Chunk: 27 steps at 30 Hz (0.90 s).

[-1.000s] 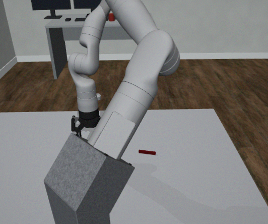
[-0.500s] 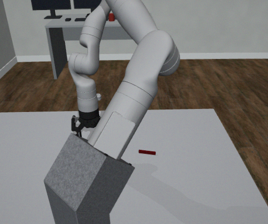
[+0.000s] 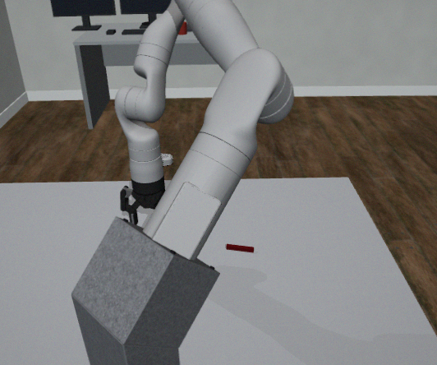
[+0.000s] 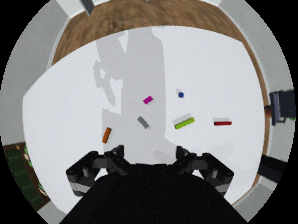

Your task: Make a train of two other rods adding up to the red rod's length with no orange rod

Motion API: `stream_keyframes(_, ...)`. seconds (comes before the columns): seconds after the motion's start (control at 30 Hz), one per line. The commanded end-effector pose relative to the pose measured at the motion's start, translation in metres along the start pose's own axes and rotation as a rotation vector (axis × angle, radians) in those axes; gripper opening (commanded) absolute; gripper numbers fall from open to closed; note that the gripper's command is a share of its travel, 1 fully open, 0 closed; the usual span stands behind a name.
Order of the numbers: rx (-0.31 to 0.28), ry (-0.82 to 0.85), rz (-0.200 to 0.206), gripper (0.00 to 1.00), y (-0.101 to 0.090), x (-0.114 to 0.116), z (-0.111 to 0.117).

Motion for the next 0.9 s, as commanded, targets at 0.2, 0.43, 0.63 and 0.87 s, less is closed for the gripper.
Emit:
stream_keyframes(0.2,-0.005,0.178,-0.002,1.00,0.001,0.012,0.000)
stream_keyframes(0.43,-0.007,0.421,-0.004,1.00,0.001,0.024,-0.001)
stream_keyframes(0.63,-0.008,0.646,-0.004,1.00,0.001,0.036,0.000)
stream_keyframes(0.87,-0.007,0.830,-0.004,1.00,0.001,0.045,0.000)
Point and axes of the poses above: the point where the finger pads meet when closed, its own y axis out along the fingers, its own x axis across the jaws, z = x × y, the point moved 4 cm from there along -y, back along the fingers, and after that the axes turned 12 degrees about -y, right-handed, at the moved point
